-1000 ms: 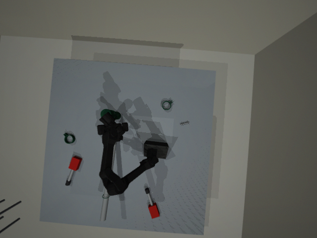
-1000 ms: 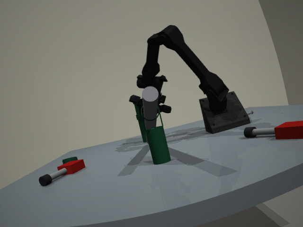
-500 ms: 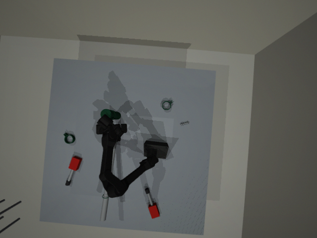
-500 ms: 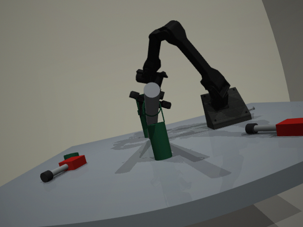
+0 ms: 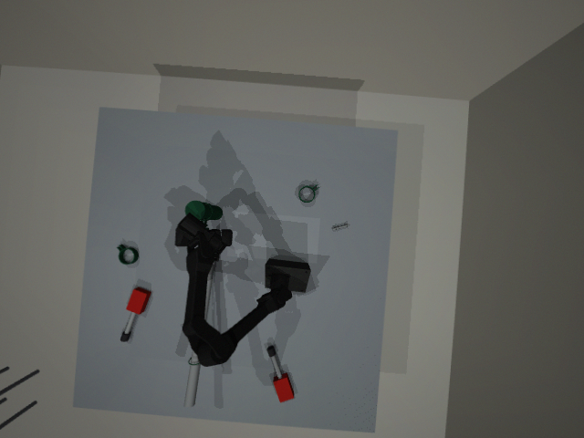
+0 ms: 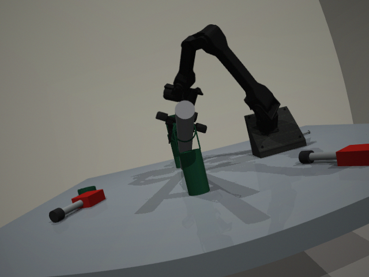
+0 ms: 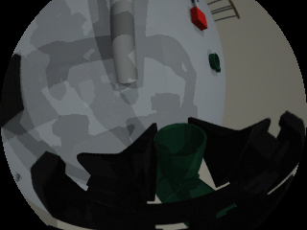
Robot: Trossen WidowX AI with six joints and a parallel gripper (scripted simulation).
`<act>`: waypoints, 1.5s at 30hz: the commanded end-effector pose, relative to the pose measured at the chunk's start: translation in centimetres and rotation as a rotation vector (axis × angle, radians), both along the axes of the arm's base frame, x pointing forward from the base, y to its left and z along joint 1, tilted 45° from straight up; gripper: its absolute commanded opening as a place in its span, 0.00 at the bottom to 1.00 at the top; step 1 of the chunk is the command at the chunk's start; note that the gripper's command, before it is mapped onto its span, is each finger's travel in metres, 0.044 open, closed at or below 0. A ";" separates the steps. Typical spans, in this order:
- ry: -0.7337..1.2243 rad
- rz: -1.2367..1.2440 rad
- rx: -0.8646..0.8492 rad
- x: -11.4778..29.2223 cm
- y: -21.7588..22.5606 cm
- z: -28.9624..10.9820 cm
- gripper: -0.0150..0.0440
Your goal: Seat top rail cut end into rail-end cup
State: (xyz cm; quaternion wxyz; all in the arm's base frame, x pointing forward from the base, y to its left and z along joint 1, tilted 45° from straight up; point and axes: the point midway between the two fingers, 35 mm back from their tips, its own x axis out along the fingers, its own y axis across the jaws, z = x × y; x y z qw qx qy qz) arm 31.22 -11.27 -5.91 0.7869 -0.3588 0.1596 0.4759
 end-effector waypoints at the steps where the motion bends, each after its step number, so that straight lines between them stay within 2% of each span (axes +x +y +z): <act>1: -0.004 0.007 0.000 -0.1 0.0 0.0 0.25; 18: -0.012 0.015 0.000 -0.2 0.0 0.0 0.25; 28: -0.011 0.015 0.000 -0.2 0.0 0.1 0.70; 35: -0.007 0.011 0.000 -0.2 -0.1 2.2 1.00; 45: 0.000 0.005 0.002 -0.5 0.1 5.6 1.00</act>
